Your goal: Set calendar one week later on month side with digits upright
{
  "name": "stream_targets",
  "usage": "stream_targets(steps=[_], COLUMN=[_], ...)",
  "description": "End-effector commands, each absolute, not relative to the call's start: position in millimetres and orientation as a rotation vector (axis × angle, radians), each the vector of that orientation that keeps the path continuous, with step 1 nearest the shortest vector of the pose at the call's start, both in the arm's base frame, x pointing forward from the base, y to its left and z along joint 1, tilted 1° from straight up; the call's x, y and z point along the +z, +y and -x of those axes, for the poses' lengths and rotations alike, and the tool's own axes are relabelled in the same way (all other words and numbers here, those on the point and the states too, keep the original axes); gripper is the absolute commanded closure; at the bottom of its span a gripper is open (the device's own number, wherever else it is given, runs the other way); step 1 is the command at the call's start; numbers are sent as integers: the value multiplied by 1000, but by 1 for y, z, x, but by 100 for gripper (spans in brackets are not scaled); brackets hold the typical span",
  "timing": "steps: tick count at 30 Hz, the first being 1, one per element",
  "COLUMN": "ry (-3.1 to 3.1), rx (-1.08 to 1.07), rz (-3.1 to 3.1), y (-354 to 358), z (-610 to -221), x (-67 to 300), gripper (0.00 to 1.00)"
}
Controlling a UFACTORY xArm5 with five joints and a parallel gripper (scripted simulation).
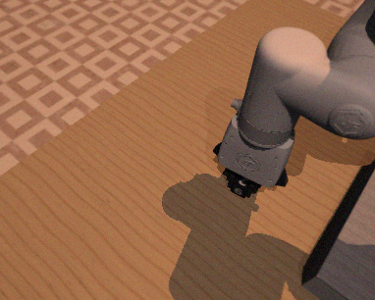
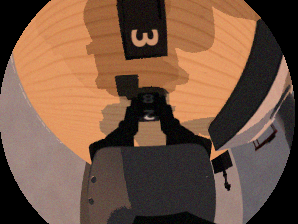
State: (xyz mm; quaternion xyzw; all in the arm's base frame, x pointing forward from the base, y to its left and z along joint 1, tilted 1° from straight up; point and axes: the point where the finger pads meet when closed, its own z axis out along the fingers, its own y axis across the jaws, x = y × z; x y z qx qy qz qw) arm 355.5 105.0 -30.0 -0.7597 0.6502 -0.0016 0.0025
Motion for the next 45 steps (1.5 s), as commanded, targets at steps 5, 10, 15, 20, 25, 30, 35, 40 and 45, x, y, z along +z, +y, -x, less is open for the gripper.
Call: stream_targets(steps=[5, 10, 15, 20, 25, 30, 35, 40, 45], ry=[2038, 2038, 2038, 2038, 2038, 2038, 2038, 2038, 2038], rx=[-8, -8, -8, -8, -8, -8, -8, -8, -8], rz=[2381, 2381, 2381, 2381, 2381, 2381, 2381, 2381, 2381], y=[105, 105, 105, 105, 105, 106, 106, 106, 106], z=[-357, -357, -357, -357, -357, -356, -356, -356, -356], x=[-29, -29, -29, -28, -19, 12, 49, 68, 70], gripper=[73, 73, 73, 73, 73, 73, 73, 73, 73])
